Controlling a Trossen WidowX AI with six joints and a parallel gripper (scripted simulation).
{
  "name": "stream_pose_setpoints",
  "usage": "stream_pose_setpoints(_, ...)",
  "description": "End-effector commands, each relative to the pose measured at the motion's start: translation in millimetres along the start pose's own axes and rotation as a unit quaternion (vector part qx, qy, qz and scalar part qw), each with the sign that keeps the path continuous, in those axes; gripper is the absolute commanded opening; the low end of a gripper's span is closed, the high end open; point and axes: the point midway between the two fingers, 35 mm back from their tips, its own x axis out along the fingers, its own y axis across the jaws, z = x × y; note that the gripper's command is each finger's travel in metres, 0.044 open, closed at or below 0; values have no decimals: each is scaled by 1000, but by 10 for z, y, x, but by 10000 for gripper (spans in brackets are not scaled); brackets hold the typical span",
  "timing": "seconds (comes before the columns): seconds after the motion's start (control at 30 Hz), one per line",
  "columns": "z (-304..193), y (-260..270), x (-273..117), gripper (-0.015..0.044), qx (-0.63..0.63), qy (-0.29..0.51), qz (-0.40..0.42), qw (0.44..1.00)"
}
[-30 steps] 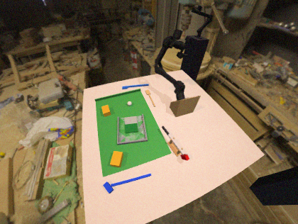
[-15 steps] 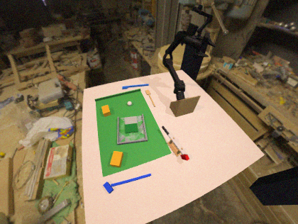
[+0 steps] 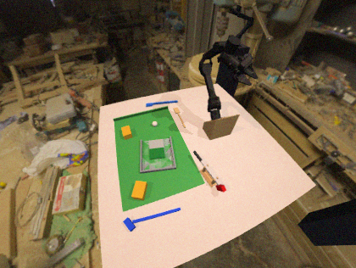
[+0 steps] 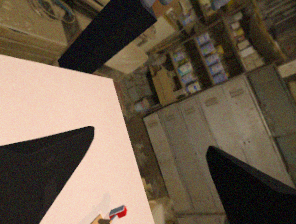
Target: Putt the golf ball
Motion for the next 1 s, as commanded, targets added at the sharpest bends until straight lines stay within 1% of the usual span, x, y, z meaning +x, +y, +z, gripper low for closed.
stream_pose_setpoints(0.0, -487, -208, 157, 440, 63, 57, -9, 996)
stream_pose_setpoints(0.2, -1513, -421, 380, 440, 177, 164, -16, 970)
stream_pose_setpoints(0.43, -2638, -328, 544, 440, 281, 265, -12, 922)
stream_pose_setpoints(0.5, -2839, -273, 569, 440, 298, 282, -10, 912)
stream_pose_setpoints(0.63, -3076, -180, 598, 440, 322, 305, -3, 896)
stream_pose_setpoints(0.83, -3916, 380, 703, 440, 417, 394, 40, 818)
stream_pose_setpoints(0.97, -4345, 863, 758, 440, 466, 443, 78, 762)
